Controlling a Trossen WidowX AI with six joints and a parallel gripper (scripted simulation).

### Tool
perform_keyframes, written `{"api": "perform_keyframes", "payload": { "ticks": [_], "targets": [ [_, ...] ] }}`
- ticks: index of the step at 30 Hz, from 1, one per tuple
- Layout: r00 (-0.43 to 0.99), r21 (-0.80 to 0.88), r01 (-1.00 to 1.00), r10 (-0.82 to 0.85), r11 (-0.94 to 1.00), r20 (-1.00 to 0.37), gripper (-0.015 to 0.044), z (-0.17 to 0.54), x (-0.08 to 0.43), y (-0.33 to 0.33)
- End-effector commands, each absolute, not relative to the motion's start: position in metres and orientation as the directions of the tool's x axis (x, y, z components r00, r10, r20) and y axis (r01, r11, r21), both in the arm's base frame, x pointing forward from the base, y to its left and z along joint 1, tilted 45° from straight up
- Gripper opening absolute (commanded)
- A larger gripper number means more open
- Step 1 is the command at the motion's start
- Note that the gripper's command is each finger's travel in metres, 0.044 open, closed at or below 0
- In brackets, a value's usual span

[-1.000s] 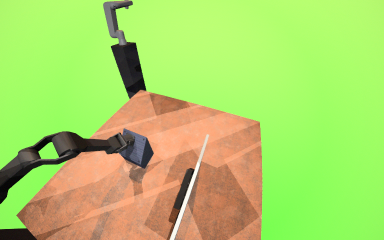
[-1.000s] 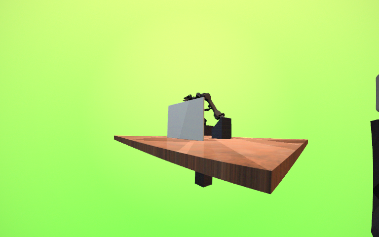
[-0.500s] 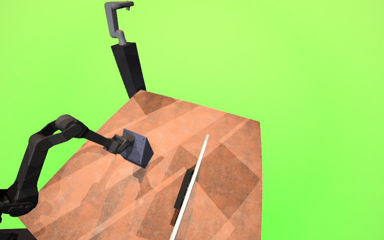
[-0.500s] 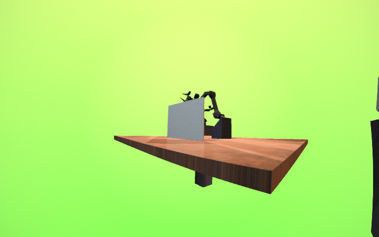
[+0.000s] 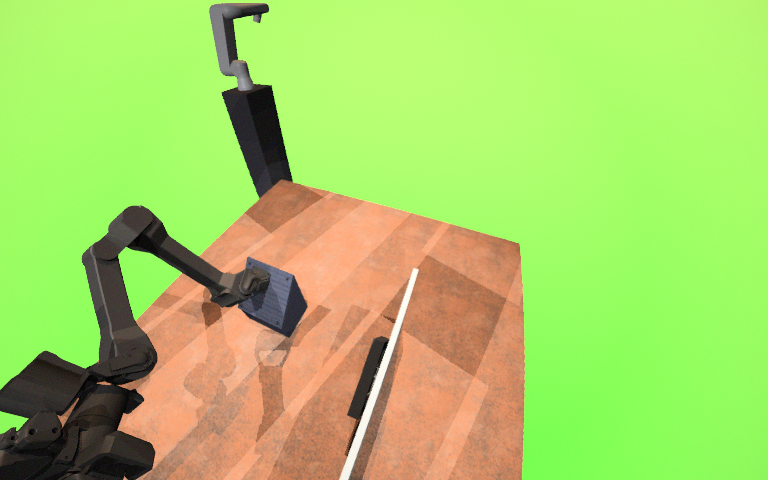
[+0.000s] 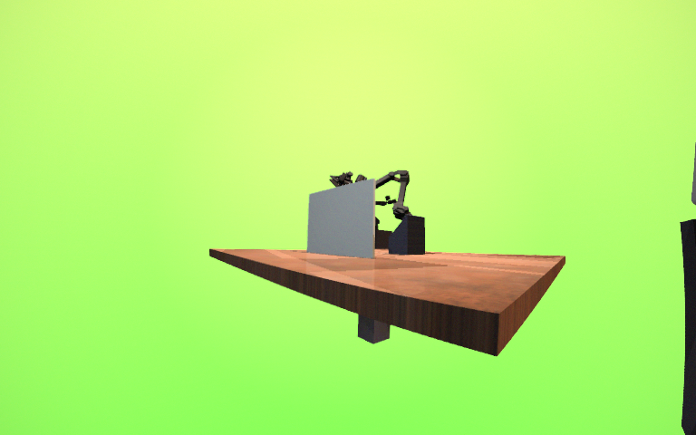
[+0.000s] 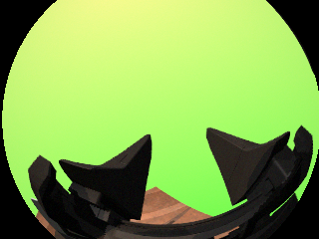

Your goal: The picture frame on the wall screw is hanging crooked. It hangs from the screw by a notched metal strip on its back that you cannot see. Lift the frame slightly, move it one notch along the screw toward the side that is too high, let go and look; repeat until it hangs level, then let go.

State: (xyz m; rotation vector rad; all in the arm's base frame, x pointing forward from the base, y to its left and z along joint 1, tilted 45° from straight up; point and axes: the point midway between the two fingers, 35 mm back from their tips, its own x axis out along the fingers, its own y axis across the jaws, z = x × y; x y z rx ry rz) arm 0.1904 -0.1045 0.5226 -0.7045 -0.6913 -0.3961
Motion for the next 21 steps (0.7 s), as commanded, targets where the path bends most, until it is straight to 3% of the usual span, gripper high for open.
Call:
{"api": "perform_keyframes", "payload": {
  "ticks": [1, 6, 11, 16, 21],
  "targets": [
    [0.761, -0.198, 0.331, -0.137, 0.923, 0.635, 0.026, 0.483, 0.211, -0.093],
    [0.852, 0.207, 0.037, -0.139, 0.978, 0.505, 0.026, 0.42, 0.238, -0.066],
    [0.938, 0.576, -0.126, -0.092, 0.808, 0.334, 0.026, 0.348, 0.255, -0.03],
    [0.99, 0.834, -0.114, -0.008, 0.539, 0.14, 0.026, 0.271, 0.256, 0.01],
    [0.998, 0.934, -0.024, 0.058, 0.356, 0.004, 0.026, 0.216, 0.248, 0.037]
  ]
}}
